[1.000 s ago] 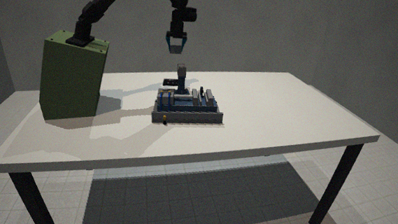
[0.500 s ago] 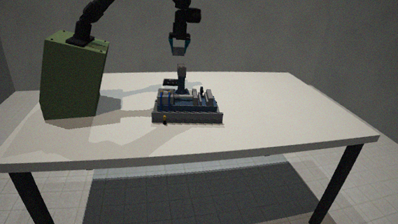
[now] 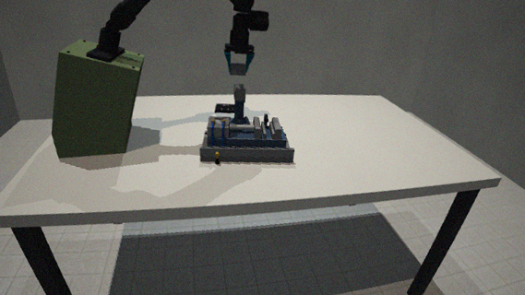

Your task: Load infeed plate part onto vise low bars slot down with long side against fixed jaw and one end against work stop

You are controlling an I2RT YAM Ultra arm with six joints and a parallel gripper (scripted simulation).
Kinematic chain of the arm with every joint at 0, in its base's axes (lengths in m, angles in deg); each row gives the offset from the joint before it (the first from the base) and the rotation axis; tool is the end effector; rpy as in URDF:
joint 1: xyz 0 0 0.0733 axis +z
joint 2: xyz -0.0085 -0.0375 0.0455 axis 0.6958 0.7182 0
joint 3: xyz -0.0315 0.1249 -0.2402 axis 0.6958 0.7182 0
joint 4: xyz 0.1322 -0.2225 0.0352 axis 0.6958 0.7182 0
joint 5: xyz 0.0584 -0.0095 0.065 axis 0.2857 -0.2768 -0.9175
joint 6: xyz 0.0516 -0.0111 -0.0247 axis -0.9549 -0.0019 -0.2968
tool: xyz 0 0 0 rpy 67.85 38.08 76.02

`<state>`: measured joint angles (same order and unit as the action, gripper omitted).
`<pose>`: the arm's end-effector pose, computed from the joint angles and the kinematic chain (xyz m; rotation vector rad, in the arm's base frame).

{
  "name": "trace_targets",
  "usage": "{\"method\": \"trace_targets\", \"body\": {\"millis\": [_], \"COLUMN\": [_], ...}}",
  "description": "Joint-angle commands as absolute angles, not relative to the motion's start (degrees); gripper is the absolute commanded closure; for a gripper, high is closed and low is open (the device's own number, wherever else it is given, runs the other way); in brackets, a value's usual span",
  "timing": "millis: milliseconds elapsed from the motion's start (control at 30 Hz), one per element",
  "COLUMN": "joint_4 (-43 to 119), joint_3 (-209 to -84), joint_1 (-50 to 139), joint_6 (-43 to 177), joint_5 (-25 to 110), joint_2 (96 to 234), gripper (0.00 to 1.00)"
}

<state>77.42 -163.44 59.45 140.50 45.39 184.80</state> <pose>0.4083 0.1104 0.1822 -2.0691 2.0866 -0.2682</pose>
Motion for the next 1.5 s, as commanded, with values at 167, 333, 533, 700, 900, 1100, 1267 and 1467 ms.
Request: {"method": "trace_targets", "body": {"millis": [167,333,533,700,900,1100,1267,1467], "joint_4": [76.82,76.76,76.70,76.71,76.71,76.71,76.71,76.71], "joint_3": [-163.57,-163.19,-163.21,-163.14,-163.14,-163.14,-163.14,-163.14], "joint_1": [58.25,57.99,58.16,58.00,58.00,58.00,58.00,58.00], "joint_6": [143.18,143.80,144.02,143.92,143.91,143.91,143.91,143.91], "joint_5": [43.89,43.72,43.64,43.62,43.62,43.62,43.62,43.62], "joint_2": [181.10,180.99,180.93,180.93,180.93,180.93,180.93,180.93], "gripper": [1.00,1.00,1.00,1.00,1.00,1.00,1.00,1.00]}}
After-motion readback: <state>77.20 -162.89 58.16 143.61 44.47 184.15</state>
